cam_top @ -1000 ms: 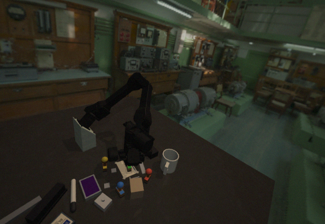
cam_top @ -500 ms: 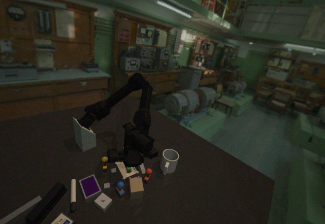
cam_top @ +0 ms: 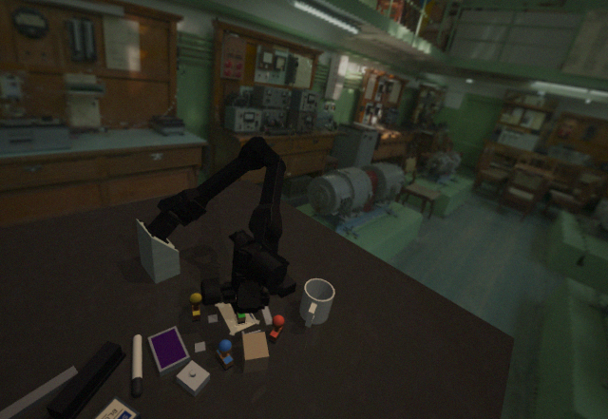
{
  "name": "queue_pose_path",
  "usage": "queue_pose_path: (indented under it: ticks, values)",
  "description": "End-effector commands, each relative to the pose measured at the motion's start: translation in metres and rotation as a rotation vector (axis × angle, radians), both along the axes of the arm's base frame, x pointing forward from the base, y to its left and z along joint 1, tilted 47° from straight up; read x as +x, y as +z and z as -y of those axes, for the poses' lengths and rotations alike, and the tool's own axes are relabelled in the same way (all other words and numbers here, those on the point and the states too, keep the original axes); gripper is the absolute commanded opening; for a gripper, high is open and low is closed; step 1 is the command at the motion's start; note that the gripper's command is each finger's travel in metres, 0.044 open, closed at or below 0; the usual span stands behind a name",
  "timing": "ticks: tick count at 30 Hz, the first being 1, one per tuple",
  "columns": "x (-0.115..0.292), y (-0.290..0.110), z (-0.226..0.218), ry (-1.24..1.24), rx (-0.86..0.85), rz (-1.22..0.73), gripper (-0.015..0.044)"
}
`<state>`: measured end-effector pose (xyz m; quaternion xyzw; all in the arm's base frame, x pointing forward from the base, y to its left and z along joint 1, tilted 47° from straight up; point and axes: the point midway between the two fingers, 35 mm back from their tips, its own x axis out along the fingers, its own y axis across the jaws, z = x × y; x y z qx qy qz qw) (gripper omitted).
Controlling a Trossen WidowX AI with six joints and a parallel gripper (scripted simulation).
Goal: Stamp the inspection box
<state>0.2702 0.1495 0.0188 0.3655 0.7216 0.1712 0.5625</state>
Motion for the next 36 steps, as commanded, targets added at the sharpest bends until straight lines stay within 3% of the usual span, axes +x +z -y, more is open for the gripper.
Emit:
queue_pose_path:
  ticks: [1, 36]
  values:
    - [-0.0002, -0.0007, -0.0012, -0.003, 0.004, -0.004, 0.0]
    - [-0.0006, -0.0027, -0.0035, -0.003, 0.004, -0.004, 0.0]
